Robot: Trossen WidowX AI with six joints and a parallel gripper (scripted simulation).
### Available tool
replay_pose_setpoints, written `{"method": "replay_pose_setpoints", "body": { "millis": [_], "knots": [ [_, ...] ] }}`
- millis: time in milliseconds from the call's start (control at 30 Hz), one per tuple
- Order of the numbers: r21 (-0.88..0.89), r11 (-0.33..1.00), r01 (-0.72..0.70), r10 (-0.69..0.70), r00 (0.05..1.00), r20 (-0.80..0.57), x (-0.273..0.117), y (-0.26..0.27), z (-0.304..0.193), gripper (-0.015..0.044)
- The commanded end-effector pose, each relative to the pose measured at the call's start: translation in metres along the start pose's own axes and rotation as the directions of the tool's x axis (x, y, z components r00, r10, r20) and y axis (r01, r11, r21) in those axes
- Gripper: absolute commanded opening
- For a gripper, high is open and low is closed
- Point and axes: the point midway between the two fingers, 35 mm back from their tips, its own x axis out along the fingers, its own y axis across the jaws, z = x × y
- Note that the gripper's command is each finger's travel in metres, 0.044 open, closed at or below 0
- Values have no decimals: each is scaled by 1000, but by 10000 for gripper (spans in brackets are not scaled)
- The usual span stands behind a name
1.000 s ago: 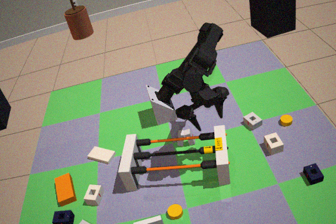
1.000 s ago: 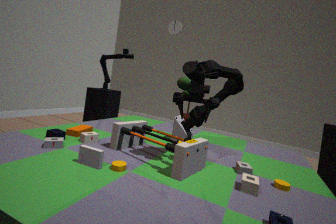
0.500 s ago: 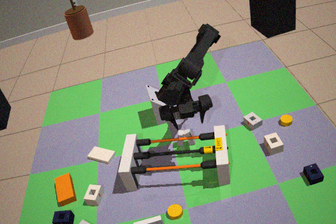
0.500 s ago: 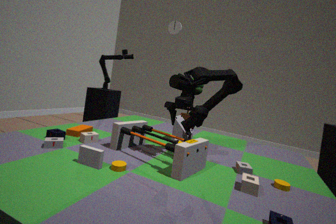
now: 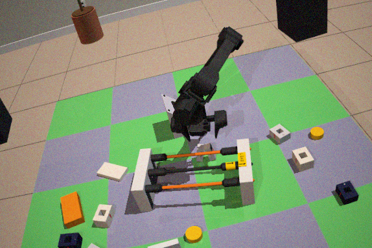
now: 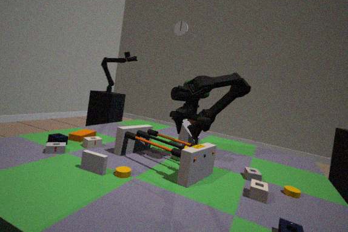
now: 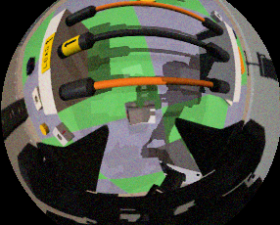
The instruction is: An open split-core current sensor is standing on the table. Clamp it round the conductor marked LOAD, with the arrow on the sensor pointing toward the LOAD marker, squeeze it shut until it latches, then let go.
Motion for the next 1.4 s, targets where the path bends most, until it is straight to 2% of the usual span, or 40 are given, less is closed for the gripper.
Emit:
{"method": "replay_pose_setpoints", "body": {
  "millis": [0, 933, 1167, 1367],
  "knots": [
    [6, 1000, -1, 1, 1000, -4, 7, 0, -1, 440],
    [5, 1000, -5, 5, 1000, -5, 52, 1, -2, 440],
    [-1, 1000, -1, 1, 1000, -2, 47, 1, -1, 256],
    [-1, 1000, -1, 1, 1000, -2, 47, 1, -1, 216]
  ]
}}
